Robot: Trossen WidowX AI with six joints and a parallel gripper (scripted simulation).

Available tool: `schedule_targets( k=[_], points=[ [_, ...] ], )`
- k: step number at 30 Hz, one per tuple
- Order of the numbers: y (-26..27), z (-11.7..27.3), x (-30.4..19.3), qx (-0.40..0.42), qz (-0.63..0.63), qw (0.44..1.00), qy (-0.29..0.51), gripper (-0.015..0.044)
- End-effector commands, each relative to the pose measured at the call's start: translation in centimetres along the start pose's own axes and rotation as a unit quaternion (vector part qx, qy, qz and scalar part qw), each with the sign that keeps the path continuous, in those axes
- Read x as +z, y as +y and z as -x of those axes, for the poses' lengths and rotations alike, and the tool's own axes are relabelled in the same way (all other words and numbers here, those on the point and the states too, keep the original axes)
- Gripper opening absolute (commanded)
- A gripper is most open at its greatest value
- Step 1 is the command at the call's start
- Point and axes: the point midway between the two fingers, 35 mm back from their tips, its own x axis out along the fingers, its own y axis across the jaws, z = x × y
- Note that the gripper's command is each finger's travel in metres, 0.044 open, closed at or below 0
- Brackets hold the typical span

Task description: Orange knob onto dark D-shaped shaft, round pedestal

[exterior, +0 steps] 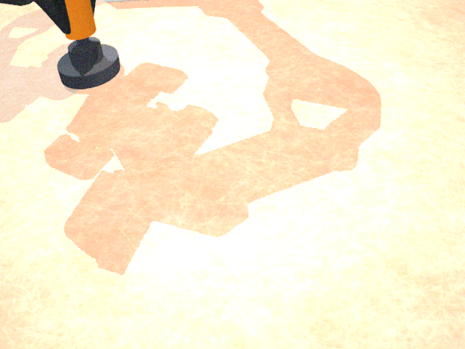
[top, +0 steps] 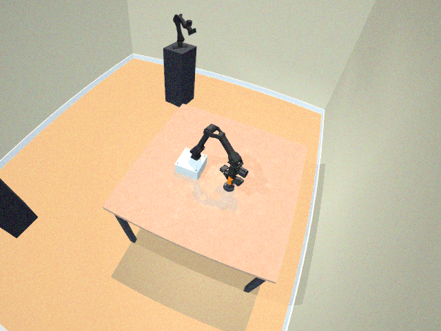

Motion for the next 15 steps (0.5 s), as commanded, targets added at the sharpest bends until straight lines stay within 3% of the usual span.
schedule_targets(
  k=[1, 9, 15],
  points=[
    [0.00, 0.13, -0.08, -0.003, -0.142, 0.990, 0.002, 0.0000],
    [-0.12, 0.43, -0.02, -0.004, -0.400, 0.917, 0.001, 0.0000],
    [-0.26, 0.54, 0.05, -0.004, -0.566, 0.825, 0.000, 0.0000]
  ],
)
